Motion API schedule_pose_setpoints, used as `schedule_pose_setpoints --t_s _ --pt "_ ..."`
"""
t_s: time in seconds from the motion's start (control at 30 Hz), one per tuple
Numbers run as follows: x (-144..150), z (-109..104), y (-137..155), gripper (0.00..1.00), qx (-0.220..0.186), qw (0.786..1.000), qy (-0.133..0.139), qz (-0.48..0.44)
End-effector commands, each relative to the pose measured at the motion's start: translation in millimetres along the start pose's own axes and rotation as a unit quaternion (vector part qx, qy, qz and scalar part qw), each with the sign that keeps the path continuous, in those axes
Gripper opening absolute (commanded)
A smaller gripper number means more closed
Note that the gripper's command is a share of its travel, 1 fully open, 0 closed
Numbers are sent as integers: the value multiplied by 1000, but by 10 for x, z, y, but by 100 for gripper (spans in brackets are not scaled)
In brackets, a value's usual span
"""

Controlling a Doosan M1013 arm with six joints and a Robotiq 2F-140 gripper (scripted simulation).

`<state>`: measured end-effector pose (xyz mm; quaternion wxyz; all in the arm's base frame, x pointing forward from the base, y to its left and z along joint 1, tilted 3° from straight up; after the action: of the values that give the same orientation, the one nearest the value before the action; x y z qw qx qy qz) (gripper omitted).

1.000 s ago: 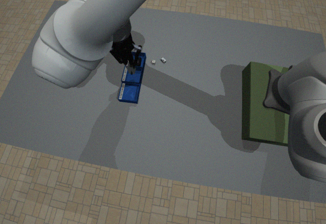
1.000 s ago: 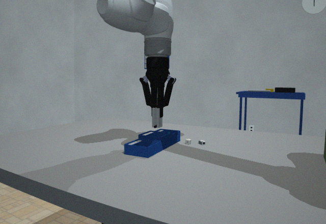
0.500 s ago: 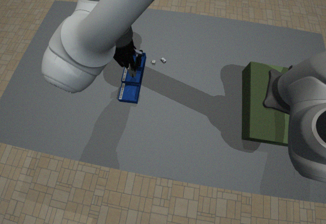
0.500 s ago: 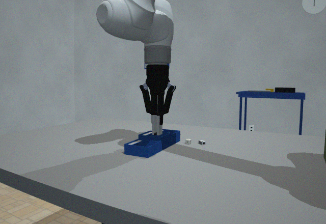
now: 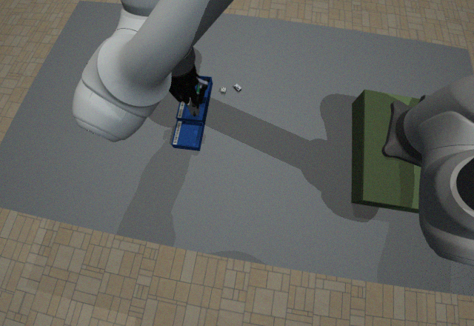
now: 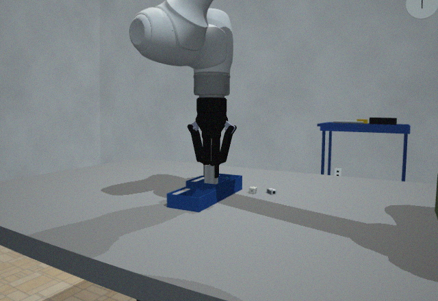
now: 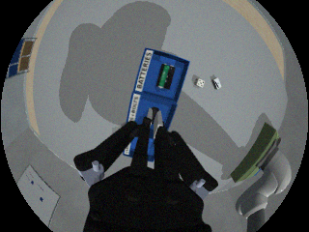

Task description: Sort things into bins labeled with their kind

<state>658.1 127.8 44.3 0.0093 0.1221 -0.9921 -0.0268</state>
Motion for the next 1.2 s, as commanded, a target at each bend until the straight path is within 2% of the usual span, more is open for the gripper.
schedule_pose_setpoints --t_s 0.0,0.3,0.33,0.9,1.17 --pt "0 5 0 6 0 1000 0 0" --pt "1 5 1 6 0 1000 0 0" --pt "1 5 1 18 0 1000 0 0" --pt "1 5 1 18 0 1000 0 0" --pt "1 -75 0 18 0 1000 0 0"
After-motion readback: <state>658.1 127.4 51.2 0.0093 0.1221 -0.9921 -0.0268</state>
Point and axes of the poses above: the point where the finger pads meet when closed, its own z axis out along the fingers, its own x axis across the jaws, y = z × x, the point moved 8 cm from there along -z, back along the fingers
